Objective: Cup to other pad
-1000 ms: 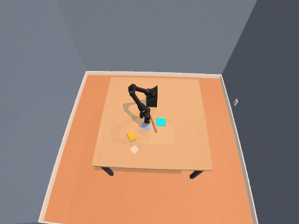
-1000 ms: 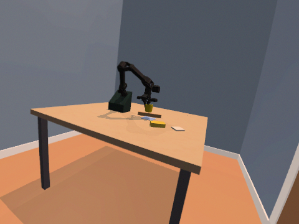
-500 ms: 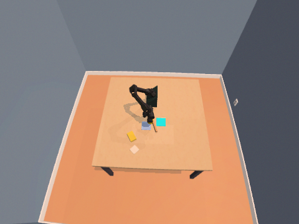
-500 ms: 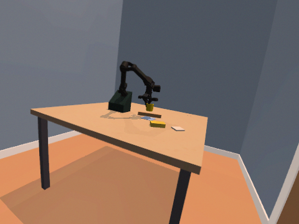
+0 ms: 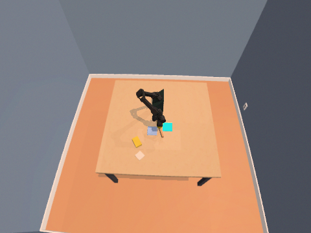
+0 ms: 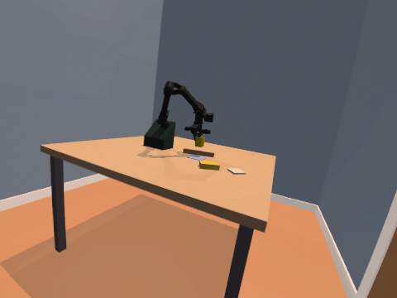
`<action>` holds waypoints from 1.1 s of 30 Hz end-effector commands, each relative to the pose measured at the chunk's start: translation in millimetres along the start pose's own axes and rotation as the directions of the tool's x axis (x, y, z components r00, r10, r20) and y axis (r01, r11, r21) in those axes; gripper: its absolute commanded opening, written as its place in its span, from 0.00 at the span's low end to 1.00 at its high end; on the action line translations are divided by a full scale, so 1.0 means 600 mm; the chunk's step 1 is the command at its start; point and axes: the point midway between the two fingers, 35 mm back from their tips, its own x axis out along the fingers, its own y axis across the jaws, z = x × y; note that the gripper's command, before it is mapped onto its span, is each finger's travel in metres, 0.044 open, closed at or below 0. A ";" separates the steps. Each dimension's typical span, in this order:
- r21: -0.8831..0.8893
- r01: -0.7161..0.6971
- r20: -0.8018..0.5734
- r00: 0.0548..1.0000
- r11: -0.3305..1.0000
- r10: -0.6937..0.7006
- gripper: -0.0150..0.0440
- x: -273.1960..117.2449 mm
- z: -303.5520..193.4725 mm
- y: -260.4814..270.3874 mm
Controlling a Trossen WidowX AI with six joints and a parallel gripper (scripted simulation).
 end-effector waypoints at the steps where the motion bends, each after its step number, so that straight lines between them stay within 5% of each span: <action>1: -0.004 0.002 -0.002 1.000 1.000 -0.002 0.25 0.000 -0.020 -0.006; 33: -0.003 0.002 -0.007 1.000 1.000 -0.002 0.25 -0.003 -0.154 -0.049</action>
